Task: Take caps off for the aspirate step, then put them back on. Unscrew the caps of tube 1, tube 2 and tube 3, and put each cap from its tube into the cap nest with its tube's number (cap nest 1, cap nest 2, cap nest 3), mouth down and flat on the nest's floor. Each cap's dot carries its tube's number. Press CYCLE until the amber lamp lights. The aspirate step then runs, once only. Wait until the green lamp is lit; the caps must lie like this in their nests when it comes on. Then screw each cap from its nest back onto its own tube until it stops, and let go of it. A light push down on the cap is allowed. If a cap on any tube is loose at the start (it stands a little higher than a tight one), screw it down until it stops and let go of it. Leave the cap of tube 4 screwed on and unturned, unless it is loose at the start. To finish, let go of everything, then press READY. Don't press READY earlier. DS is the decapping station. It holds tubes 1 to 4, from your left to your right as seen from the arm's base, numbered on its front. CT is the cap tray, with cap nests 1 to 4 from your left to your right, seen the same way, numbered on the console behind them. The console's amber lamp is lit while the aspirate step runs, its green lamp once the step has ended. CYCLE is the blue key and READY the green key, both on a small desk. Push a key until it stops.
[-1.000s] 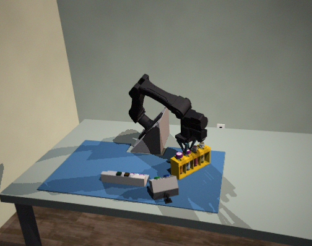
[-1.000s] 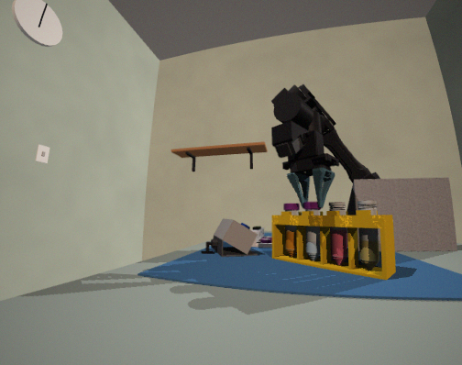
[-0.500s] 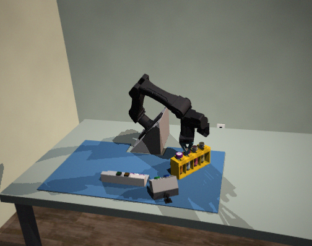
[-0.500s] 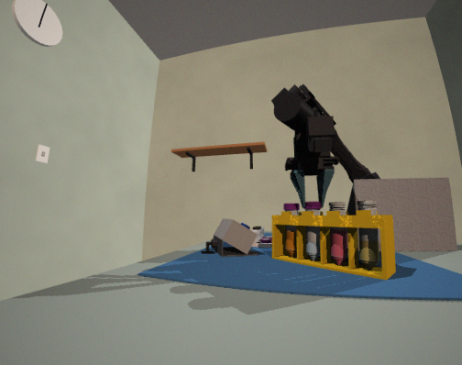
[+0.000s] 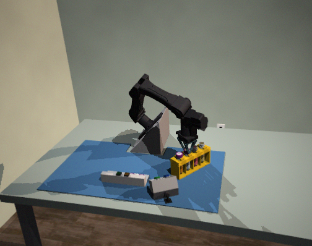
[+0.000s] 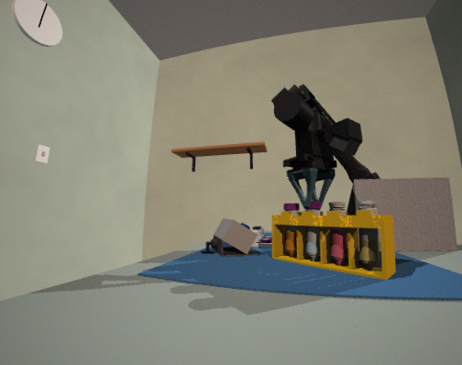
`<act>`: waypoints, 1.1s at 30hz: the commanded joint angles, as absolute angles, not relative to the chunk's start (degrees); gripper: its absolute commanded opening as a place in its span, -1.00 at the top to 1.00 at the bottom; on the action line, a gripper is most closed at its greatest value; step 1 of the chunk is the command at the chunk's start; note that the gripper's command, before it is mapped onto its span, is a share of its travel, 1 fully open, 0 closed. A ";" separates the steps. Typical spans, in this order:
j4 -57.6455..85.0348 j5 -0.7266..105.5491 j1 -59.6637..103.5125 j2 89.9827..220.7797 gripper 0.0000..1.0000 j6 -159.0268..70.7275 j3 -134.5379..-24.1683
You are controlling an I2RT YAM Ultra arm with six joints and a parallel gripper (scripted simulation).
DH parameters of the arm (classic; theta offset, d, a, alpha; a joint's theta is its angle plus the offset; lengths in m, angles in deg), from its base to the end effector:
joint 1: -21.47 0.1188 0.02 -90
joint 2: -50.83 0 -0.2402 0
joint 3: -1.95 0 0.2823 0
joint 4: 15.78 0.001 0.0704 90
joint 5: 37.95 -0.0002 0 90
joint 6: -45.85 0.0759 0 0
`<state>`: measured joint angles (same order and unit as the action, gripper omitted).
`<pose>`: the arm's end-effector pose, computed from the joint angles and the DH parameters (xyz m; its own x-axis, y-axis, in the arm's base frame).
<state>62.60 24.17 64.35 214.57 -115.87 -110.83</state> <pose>0.2734 0.2068 -0.1394 0.5996 -0.5886 0.5422 -0.7949 -0.3598 0.4885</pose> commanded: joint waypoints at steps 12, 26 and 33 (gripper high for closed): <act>62.65 23.80 64.58 214.14 1.00 -144.26 -111.13; 62.64 23.79 64.58 214.13 0.02 -144.26 -111.11; 62.59 23.78 64.56 214.13 0.02 -129.97 -111.08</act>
